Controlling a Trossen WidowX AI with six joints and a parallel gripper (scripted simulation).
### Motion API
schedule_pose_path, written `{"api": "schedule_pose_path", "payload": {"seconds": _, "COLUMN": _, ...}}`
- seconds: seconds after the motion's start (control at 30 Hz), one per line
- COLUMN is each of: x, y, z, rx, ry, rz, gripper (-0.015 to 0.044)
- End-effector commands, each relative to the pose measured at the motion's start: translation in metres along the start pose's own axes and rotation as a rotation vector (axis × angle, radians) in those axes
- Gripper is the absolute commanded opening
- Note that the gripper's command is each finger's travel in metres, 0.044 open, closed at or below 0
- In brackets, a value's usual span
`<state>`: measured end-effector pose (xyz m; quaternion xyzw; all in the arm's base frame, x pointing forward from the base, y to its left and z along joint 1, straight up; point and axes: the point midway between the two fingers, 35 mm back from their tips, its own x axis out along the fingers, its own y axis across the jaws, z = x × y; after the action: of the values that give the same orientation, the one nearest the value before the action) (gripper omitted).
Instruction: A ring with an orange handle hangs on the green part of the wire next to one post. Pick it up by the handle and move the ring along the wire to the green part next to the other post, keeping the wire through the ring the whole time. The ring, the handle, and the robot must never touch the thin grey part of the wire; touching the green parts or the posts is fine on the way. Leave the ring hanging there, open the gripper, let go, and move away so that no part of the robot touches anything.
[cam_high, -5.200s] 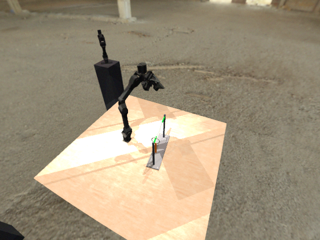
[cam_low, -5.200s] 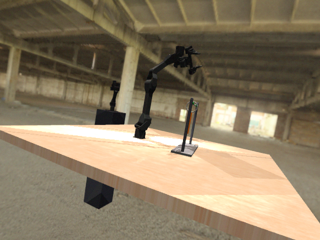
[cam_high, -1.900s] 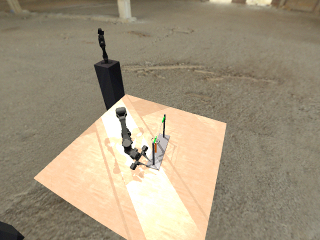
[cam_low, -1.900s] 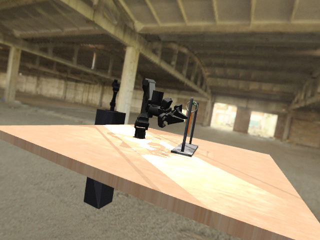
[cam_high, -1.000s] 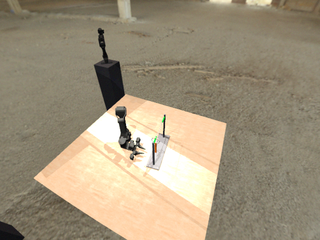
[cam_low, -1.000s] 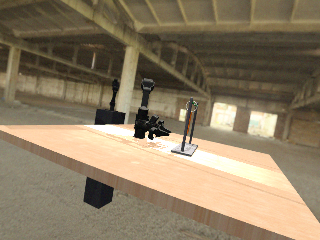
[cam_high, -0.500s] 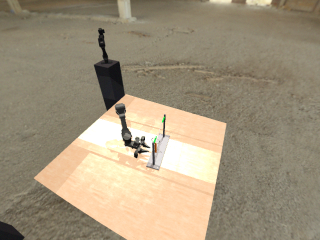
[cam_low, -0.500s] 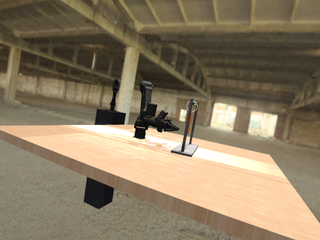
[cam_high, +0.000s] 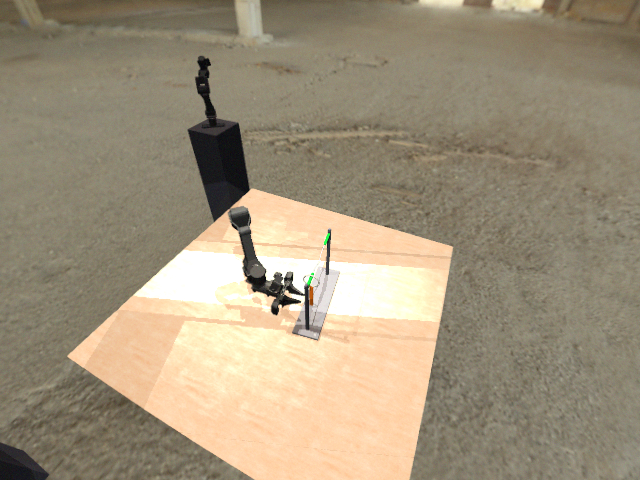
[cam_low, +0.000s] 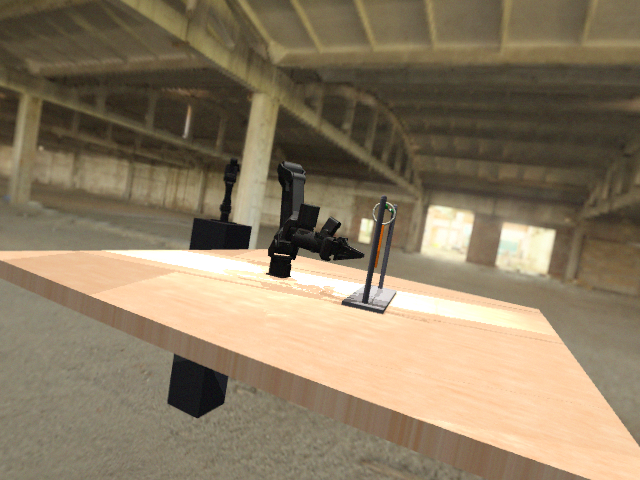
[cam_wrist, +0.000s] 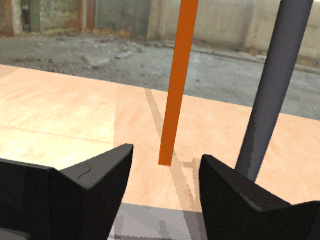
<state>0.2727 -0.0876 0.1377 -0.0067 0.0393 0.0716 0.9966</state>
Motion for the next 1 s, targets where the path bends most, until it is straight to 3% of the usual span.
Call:
{"api": "schedule_pose_path", "payload": {"seconds": 0.0, "x": 0.007, "y": -0.003, "z": 0.002, "rx": -0.006, "ry": -0.003, "rz": -0.004, "gripper": 0.0160}}
{"api": "schedule_pose_path", "payload": {"seconds": 0.97, "x": 0.051, "y": -0.003, "z": 0.004, "rx": -0.006, "ry": -0.007, "rz": -0.004, "gripper": 0.0160}}
